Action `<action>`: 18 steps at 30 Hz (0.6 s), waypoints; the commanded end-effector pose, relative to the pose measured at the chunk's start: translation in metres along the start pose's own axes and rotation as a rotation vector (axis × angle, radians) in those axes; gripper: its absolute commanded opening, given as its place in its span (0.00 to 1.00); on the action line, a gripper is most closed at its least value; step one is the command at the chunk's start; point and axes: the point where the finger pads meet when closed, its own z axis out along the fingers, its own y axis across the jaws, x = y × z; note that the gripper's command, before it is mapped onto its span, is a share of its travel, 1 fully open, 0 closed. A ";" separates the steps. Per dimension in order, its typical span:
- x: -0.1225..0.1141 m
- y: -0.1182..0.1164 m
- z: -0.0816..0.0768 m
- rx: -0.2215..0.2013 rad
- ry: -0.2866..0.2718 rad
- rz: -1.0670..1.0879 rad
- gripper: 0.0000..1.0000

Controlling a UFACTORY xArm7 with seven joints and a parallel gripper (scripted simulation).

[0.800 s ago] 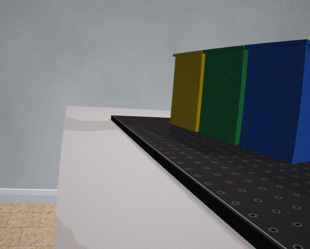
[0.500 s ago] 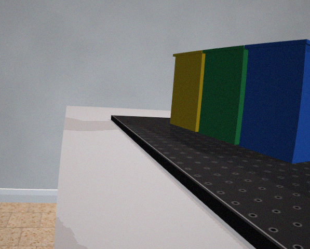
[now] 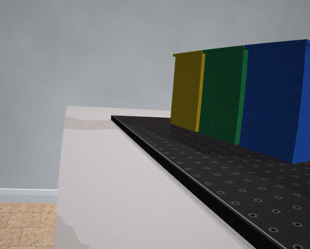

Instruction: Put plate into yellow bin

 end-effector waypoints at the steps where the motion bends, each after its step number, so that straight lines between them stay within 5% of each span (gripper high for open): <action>1: -0.017 -0.002 -0.020 0.013 -0.006 -0.009 1.00; 18: -0.065 0.007 -0.058 0.044 -0.054 -0.080 1.00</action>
